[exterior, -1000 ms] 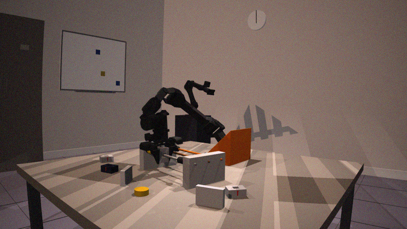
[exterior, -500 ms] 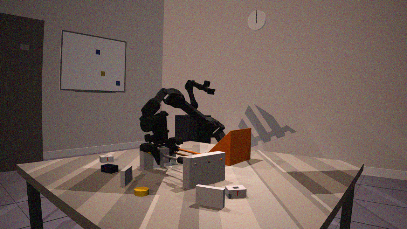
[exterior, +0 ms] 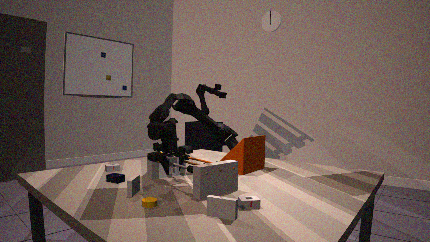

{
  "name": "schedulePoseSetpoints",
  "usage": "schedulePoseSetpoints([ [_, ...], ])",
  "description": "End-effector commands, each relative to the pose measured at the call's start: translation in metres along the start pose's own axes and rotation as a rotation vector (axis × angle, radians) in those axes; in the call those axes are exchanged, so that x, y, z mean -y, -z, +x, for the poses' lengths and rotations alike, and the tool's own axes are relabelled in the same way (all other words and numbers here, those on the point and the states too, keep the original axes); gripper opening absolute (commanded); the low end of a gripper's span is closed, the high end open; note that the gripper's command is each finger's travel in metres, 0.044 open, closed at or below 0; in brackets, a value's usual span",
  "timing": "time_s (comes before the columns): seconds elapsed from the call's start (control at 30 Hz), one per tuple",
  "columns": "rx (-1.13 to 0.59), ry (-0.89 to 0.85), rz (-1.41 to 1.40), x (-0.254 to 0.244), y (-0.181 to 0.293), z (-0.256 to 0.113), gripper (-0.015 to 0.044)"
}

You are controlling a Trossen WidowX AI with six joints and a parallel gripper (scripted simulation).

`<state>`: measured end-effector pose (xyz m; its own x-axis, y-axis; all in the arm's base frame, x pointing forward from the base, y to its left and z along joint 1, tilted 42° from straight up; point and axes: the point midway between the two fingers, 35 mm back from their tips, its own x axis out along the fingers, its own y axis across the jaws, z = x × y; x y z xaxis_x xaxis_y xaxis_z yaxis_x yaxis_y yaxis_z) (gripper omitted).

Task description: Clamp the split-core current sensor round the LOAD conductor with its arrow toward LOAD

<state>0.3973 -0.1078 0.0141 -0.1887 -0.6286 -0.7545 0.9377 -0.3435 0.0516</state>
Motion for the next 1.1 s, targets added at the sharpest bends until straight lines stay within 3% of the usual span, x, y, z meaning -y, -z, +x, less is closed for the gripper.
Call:
schedulePoseSetpoints([
  [0.0, 0.0, 0.0, 0.002, -0.0001, -0.0002, -0.0002, 0.0251],
  [1.0, 0.0, 0.0, 0.002, -0.0001, -0.0002, -0.0002, 0.0251],
  [1.07, 0.0, 0.0, 0.002, -0.0001, -0.0002, -0.0002, 0.0304],
])
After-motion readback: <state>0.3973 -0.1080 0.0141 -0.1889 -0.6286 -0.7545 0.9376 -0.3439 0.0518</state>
